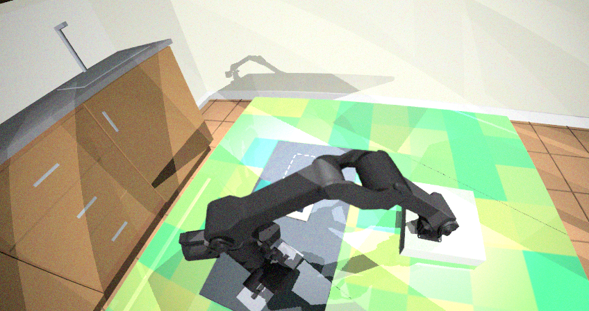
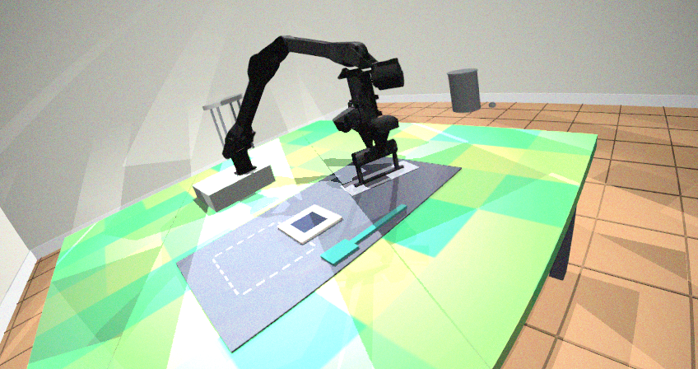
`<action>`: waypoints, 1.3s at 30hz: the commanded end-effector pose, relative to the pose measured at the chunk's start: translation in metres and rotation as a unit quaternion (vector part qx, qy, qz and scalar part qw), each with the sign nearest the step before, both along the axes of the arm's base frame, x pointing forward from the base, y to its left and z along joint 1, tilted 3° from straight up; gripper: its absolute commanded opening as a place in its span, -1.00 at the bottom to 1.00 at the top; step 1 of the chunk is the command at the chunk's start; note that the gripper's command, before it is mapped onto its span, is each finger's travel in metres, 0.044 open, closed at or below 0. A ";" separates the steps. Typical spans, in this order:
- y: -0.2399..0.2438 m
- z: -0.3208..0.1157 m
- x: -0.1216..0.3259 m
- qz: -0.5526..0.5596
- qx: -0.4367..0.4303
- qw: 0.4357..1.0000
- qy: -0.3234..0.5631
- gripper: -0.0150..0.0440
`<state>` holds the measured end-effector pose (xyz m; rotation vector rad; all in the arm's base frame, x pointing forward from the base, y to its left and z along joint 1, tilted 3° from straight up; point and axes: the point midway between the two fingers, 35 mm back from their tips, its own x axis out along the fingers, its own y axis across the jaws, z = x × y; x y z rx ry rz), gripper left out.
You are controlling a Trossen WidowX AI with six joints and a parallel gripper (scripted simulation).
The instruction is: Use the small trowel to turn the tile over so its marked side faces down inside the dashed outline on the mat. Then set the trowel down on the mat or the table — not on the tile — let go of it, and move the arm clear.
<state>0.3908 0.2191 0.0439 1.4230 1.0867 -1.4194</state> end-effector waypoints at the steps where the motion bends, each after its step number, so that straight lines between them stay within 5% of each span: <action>1: -0.001 -0.006 -0.001 -0.003 -0.004 1.000 0.004 0.25; 5: -0.001 -0.006 -0.001 -0.003 -0.004 1.000 0.004 -0.04; 27: -0.001 -0.006 -0.001 -0.001 -0.004 1.000 0.004 -0.05; 39: -0.001 -0.006 -0.001 0.135 -0.001 0.991 0.002 -0.05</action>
